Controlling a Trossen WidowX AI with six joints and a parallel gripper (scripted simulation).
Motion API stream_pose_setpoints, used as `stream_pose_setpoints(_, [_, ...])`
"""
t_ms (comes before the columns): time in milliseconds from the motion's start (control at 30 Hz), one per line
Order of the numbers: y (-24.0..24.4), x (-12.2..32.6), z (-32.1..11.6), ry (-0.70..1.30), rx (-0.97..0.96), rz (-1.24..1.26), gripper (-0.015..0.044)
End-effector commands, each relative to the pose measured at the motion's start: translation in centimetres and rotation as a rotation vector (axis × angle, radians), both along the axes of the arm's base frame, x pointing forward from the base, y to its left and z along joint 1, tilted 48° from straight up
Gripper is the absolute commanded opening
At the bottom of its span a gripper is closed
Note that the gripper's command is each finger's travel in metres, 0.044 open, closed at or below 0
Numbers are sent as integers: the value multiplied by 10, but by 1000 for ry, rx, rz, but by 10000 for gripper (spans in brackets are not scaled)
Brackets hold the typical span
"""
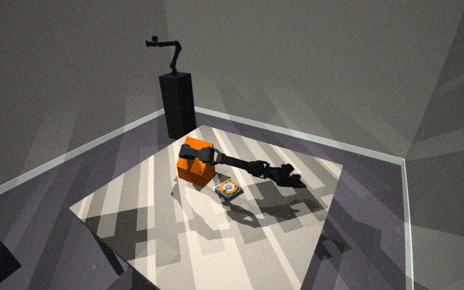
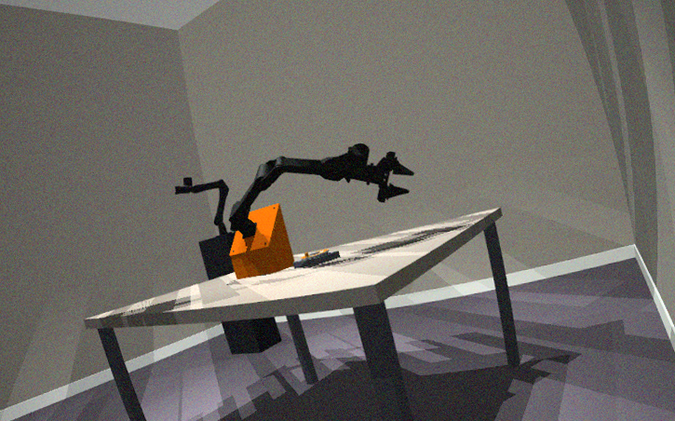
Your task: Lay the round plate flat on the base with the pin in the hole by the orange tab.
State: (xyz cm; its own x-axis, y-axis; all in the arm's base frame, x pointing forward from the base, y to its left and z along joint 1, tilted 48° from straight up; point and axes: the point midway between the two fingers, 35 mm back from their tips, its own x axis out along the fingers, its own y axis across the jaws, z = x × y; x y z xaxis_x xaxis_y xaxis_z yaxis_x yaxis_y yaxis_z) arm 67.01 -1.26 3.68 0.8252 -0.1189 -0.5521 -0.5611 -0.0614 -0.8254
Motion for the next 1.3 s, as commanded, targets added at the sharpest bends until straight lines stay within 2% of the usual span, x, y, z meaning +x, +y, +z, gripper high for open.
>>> stream_pose_setpoints(0, [0, -2, -1, 5, 7, -10, 374])
stream_pose_setpoints(233, [-18, -83, -25, 173, 221, -414, 190])
stream_pose_setpoints(300, [-19, -93, -27, 184, 236, -457, 137])
stream_pose_setpoints(467, [-34, -168, -37, 235, 314, -777, 6])
stream_pose_setpoints(600, [-42, -211, -40, 234, 332, -944, 0])
stream_pose_setpoints(767, [-58, -301, -39, 171, 323, -1261, 0])
stream_pose_setpoints(833, [-61, -311, -38, 158, 319, -1296, 0])
stream_pose_setpoints(1033, [-79, -407, -28, -8, 259, -1563, 0])
stream_pose_setpoints(1267, [-82, -416, -26, -32, 251, -1587, 0])
